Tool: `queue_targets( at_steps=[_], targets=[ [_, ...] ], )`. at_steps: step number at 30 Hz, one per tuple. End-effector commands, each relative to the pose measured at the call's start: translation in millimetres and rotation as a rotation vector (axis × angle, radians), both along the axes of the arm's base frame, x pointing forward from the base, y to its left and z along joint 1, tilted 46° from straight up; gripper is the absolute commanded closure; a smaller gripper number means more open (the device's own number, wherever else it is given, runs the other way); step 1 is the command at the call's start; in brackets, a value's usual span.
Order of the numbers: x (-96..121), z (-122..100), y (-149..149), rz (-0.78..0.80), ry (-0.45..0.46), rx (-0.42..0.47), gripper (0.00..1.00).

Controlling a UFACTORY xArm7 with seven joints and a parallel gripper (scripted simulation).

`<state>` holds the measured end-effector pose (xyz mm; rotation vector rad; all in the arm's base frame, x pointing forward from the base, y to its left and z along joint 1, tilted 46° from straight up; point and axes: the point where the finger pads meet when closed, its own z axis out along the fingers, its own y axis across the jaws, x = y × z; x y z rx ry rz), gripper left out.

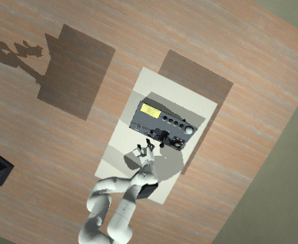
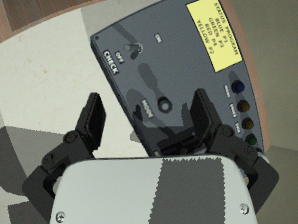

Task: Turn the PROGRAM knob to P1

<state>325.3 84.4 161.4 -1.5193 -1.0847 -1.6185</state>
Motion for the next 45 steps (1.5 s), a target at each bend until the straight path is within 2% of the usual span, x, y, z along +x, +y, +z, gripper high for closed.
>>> queue_targets(
  at_steps=[1, 32, 42, 44, 45],
  targets=[
    [0.8, 0.1, -1.0, -0.002, -0.001, -0.001, 0.0],
    [0.8, 0.1, -1.0, -0.002, -0.001, -0.001, 0.0],
    [3.7, -4.6, -9.0, -0.031, 0.021, 0.016, 0.0],
    [12.9, -29.5, -46.2, -0.167, 0.127, 0.101, 0.0],
    [12.9, -29.5, -46.2, -0.167, 0.127, 0.101, 0.0]
  ],
)
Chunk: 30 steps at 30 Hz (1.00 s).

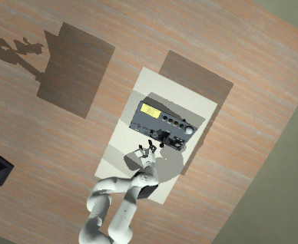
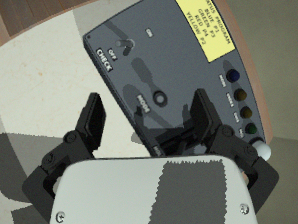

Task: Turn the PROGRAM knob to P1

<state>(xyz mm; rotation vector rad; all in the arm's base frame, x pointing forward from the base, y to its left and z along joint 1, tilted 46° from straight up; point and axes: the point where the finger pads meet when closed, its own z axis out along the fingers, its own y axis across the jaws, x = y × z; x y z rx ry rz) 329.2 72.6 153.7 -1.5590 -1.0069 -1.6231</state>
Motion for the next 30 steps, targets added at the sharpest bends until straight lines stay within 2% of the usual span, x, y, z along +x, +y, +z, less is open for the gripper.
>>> queue_targets(
  at_steps=[1, 10, 12, 27, 29, 30],
  targets=[
    [9.1, -21.9, -34.3, -0.121, 0.089, 0.07, 0.0],
    [9.1, -21.9, -34.3, -0.121, 0.089, 0.07, 0.0],
    [9.1, -68.3, -88.2, -0.312, 0.242, 0.2, 0.0],
    [9.1, -68.3, -88.2, -0.324, 0.252, 0.208, 0.0],
    [-4.4, -114.7, -127.2, -0.493, 0.394, 0.337, 0.0],
    [-4.4, -114.7, -127.2, -0.493, 0.394, 0.337, 0.0]
  ],
)
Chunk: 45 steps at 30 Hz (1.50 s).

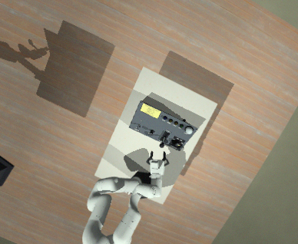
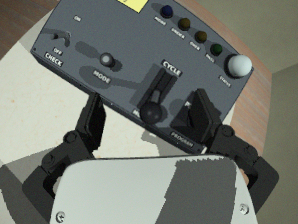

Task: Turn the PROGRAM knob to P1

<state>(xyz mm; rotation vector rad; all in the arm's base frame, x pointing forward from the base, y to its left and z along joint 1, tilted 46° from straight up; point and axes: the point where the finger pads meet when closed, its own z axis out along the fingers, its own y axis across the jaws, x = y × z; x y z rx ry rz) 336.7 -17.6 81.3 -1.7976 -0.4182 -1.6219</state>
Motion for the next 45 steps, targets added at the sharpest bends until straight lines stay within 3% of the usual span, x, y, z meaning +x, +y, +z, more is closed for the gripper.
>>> queue_targets(
  at_steps=[1, 10, 11, 21, 45],
  targets=[
    [-11.9, -42.3, -37.0, -0.155, 0.123, 0.111, 0.0],
    [-11.9, -42.3, -37.0, -0.155, 0.123, 0.111, 0.0],
    [-18.0, -56.6, -46.5, -0.203, 0.164, 0.15, 0.0],
    [-21.7, -64.4, -51.2, -0.229, 0.185, 0.172, 0.0],
    [-21.7, -64.4, -51.2, -0.229, 0.185, 0.172, 0.0]
  ],
)
